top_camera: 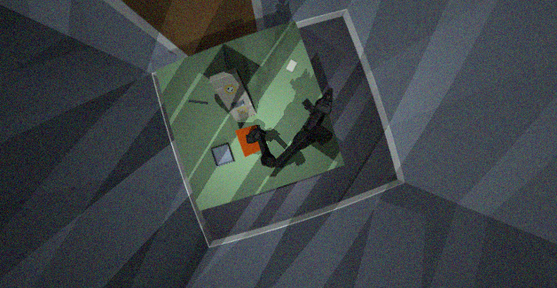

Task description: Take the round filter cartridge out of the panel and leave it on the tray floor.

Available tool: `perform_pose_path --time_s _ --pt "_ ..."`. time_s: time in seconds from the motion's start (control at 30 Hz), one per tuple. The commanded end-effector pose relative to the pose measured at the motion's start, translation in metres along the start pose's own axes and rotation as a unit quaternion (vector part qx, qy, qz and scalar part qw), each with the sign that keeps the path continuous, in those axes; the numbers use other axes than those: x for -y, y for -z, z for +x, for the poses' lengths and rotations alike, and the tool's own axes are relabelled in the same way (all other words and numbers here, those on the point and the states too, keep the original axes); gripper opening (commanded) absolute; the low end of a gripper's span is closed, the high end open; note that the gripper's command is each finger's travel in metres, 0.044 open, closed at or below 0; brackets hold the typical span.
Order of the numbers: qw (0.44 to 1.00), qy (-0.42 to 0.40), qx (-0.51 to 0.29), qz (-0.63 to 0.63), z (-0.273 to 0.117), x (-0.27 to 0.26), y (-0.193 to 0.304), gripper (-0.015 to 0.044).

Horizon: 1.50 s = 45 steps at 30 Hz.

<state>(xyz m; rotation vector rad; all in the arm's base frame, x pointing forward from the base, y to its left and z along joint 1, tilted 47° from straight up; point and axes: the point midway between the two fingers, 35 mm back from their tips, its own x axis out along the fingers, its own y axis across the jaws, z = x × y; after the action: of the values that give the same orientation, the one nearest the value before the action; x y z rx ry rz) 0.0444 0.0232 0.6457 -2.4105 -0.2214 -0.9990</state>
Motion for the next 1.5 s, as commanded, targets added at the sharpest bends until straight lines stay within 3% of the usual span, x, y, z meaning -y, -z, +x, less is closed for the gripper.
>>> perform_pose_path --time_s 0.0,0.23,0.37,0.53,0.83,1.0,1.13,1.47 --pt "1.000 -0.003 0.001 0.009 0.001 -0.003 -0.001 0.0374" --pt "0.950 -0.106 0.041 0.292 0.040 -0.084 -0.057 0.0190" --pt "0.880 -0.176 0.056 0.438 0.054 -0.121 -0.108 0.0103" --pt "0.769 -0.264 0.061 0.579 0.059 -0.151 -0.181 0.0103" --pt "0.602 -0.391 0.056 0.694 0.036 -0.164 -0.297 0.0103" --pt "0.515 -0.456 0.039 0.725 0.008 -0.161 -0.357 0.0103" --pt "0.436 -0.518 -0.021 0.735 -0.030 -0.161 -0.411 0.0103" --pt "0.344 -0.565 -0.149 0.735 -0.121 -0.153 -0.481 0.0103"
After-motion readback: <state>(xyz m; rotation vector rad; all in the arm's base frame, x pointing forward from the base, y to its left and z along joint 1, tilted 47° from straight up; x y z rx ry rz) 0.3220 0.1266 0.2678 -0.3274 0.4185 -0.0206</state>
